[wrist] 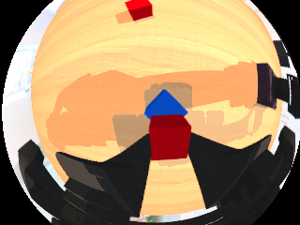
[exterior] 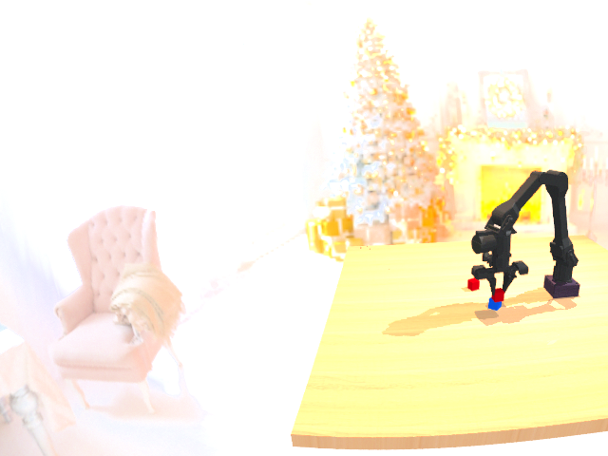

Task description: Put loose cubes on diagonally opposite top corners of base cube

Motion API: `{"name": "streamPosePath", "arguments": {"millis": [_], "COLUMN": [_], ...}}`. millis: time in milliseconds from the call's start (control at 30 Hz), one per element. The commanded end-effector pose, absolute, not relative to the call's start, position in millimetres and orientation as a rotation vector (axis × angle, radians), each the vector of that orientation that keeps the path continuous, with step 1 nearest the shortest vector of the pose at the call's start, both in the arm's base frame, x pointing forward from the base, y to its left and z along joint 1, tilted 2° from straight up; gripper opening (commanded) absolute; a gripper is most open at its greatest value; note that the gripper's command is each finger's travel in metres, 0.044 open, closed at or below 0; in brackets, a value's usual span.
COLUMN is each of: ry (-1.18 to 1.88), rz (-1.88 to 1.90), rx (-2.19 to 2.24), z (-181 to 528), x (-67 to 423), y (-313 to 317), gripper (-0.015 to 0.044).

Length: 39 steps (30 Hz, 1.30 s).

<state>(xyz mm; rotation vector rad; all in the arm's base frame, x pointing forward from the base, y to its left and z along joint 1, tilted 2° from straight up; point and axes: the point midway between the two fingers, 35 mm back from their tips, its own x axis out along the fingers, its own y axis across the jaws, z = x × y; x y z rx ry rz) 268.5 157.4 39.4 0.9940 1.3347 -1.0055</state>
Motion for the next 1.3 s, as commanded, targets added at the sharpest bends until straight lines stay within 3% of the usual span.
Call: {"name": "streamPosePath", "arguments": {"millis": [0, 200, 333, 1167, 1267], "ry": [1.335, 1.335, 1.335, 1.335, 1.342], "rz": [-1.006, -1.006, -1.006, -1.005, -0.990], "rx": [0.999, 0.999, 0.999, 0.994, 0.978], "z": [38.8, 38.8, 38.8, 69.6, 69.9], "x": [268.5, 268.5, 268.5, 268.8, 277.1], "y": [158.1, 158.1, 158.1, 157.5, 148.0], "gripper": [0.0105, 0.0105, 0.0205, 0.0205, 0.0265]}}
